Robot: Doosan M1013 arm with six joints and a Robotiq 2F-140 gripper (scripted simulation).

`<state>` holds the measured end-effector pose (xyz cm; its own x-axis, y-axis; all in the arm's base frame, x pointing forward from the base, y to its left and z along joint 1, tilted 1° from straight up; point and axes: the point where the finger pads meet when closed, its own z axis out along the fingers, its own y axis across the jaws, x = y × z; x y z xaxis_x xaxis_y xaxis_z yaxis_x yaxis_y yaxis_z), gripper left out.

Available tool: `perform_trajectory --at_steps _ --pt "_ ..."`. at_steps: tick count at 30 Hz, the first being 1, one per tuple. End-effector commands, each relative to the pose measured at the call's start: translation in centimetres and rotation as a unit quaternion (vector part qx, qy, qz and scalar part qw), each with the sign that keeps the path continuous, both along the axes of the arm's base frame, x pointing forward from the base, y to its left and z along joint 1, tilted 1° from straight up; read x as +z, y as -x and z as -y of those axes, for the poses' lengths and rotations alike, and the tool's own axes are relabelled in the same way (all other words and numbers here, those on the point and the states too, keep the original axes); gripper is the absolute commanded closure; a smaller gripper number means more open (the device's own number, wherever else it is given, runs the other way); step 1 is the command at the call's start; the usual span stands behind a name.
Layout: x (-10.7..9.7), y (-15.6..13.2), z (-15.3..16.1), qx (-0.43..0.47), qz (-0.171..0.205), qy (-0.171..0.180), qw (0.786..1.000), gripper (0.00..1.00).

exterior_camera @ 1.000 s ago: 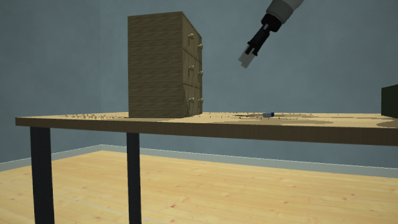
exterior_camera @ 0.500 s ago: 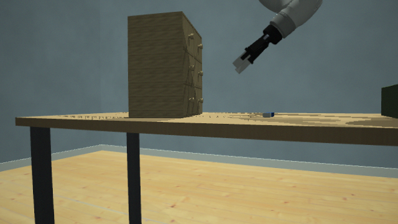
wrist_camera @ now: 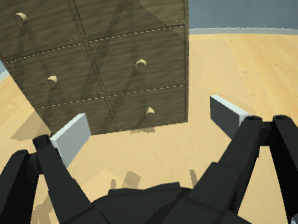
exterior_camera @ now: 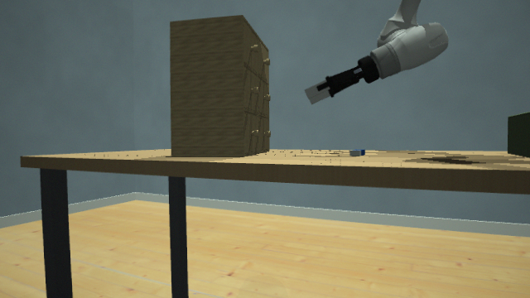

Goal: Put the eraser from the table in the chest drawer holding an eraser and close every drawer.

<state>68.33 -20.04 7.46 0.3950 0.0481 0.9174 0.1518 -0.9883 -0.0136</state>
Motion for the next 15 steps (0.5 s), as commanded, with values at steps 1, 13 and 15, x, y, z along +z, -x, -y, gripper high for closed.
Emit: perform_trajectory --at_steps 1,13,15 --pt "-0.41 -0.33 -0.60 -0.001 0.033 -0.001 0.999 0.00" --pt "-0.43 -0.35 -0.60 -0.001 0.034 -0.001 0.999 0.80" --pt "-0.43 -0.35 -0.60 -0.001 0.034 -0.001 0.999 0.80"
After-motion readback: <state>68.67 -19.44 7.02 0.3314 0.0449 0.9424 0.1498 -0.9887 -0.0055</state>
